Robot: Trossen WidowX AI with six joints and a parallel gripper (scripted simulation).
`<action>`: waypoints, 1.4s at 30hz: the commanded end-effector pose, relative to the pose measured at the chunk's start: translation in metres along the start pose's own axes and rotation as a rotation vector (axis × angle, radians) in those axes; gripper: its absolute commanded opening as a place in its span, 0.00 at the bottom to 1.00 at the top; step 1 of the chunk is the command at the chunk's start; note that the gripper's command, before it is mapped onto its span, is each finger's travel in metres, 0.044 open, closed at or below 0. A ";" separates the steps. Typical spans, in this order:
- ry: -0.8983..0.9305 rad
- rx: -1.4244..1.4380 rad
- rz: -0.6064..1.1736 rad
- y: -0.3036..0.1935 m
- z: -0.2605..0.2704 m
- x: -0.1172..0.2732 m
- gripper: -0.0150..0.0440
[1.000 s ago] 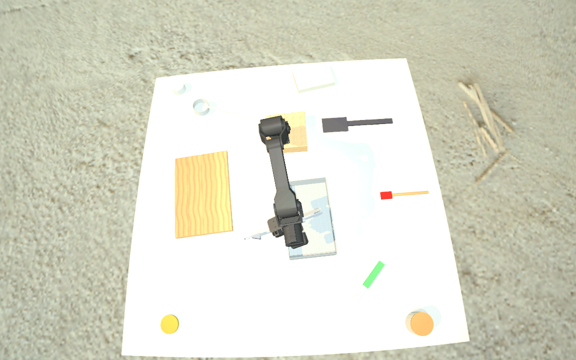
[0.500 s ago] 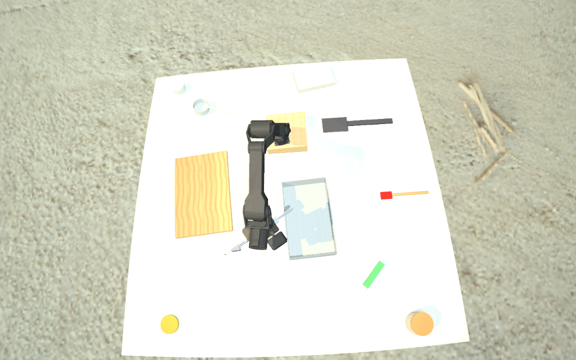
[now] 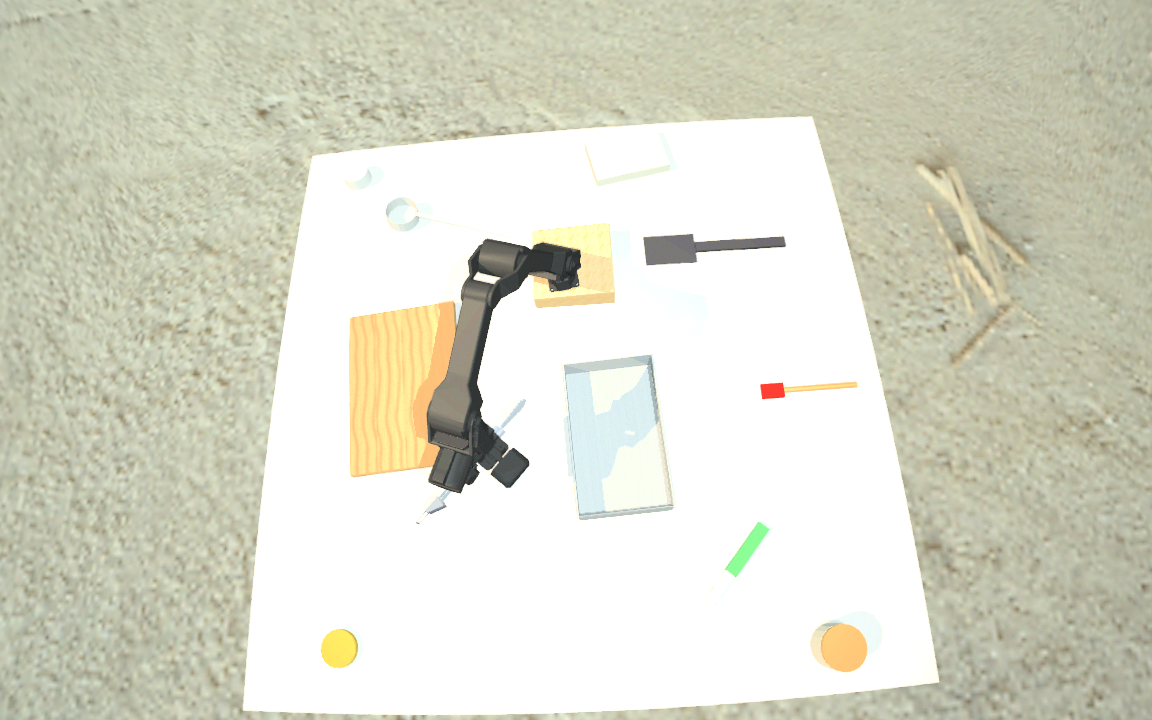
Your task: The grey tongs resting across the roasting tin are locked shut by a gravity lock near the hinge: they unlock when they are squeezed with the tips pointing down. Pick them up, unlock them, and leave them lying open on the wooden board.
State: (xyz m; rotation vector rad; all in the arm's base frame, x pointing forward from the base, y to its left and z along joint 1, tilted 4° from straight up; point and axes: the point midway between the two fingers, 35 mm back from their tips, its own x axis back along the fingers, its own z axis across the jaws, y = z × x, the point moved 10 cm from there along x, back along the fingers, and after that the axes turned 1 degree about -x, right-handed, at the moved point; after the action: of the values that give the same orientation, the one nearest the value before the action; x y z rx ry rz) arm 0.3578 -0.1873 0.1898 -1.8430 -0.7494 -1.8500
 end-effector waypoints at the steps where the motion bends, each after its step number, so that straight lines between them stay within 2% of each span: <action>1: 0.002 0.042 -0.006 0.005 -0.007 0.002 0.00; 9: 0.001 0.087 -0.006 0.011 -0.022 0.002 0.00; 24: -0.009 0.360 -0.005 0.038 -0.117 0.002 0.00; 42: -0.018 0.686 -0.002 0.040 -0.232 0.004 0.00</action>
State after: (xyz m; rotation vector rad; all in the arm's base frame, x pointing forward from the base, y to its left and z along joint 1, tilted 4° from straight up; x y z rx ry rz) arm 0.2184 -0.3558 0.1996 -1.4429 -1.1676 -1.3676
